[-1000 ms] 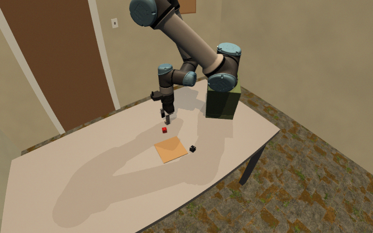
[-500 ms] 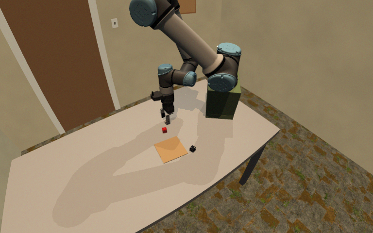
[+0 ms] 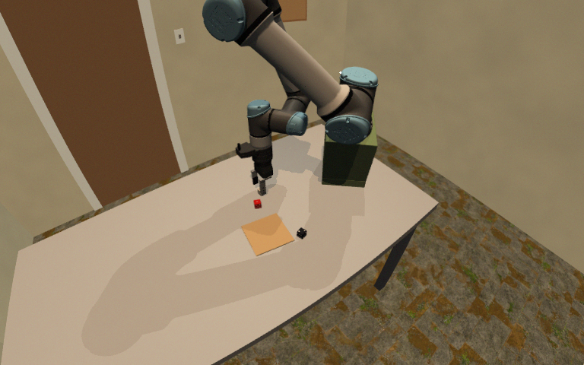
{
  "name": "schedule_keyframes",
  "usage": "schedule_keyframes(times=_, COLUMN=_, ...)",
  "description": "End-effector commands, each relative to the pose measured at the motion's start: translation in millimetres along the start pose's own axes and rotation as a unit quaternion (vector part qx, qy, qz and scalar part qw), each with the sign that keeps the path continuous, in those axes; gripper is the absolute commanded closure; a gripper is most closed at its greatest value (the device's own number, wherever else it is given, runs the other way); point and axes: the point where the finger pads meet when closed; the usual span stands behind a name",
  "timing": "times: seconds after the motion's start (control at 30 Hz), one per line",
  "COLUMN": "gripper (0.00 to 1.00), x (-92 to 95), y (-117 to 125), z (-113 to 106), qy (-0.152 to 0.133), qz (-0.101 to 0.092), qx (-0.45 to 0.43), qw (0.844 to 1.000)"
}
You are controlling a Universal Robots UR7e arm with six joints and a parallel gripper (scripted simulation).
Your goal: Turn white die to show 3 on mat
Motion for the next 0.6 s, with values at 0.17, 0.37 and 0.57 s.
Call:
schedule_keyframes(times=0.17, gripper=0.0, x=0.3, y=0.3, z=0.2, qy=0.0, qz=0.0, qx=0.0, qw=1.0)
schedule_keyframes(times=0.37, gripper=0.0, x=0.3, y=0.0, z=0.7, qy=0.0, qz=0.0, qx=0.0, qw=1.0)
schedule_keyframes(times=0.57, gripper=0.0, x=0.3, y=-6.0, z=10.7, qy=0.0, qz=0.0, qx=0.0, qw=1.0)
Point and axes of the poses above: the point where the finger pads meet when closed, its own x axis back along the fingers, its own y axis across the jaws, z = x × y, and after that the axes turned 15 degrees about x, right-handed
